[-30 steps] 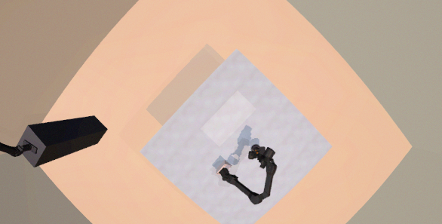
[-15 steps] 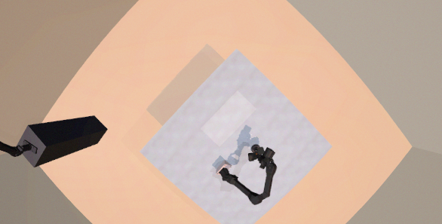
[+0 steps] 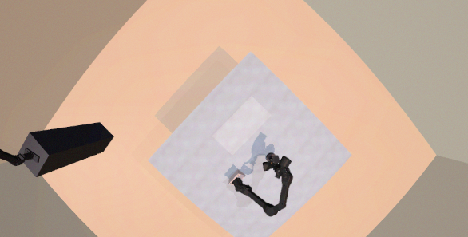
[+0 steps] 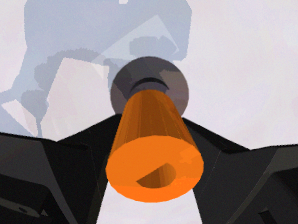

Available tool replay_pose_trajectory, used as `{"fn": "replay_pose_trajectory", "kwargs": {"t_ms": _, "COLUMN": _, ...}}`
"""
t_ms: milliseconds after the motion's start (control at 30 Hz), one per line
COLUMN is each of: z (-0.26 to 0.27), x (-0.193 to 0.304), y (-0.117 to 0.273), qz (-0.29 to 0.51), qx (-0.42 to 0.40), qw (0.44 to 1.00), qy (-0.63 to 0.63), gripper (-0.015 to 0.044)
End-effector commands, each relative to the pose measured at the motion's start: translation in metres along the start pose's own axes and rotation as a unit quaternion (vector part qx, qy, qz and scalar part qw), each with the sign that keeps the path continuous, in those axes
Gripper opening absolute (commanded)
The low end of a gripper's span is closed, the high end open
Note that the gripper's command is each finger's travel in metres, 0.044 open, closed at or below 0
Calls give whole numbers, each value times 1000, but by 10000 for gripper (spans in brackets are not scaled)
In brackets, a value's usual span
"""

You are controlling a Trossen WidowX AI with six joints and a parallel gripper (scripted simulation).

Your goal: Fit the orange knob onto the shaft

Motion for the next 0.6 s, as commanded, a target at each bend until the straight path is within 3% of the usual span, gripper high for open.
{"fn": "replay_pose_trajectory", "kwargs": {"t_ms": 0, "z": 0, "x": -1, "y": 1, "qz": -1, "qx": 1, "qw": 1000, "qy": 2, "gripper": 0}}
{"fn": "replay_pose_trajectory", "kwargs": {"t_ms": 567, "z": -3, "x": -1, "y": 4, "qz": -1, "qx": 1, "qw": 994, "qy": 107, "gripper": 0}}
Point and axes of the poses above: the point midway between the two fingers, 35 mm back from their tips, its own y axis back along the fingers, its own z axis across the jaws, x = y × z, the point moved 9 cm from there along y, back along the fingers, and after that the axes turned 3 degrees about y, right-handed, at the moved point
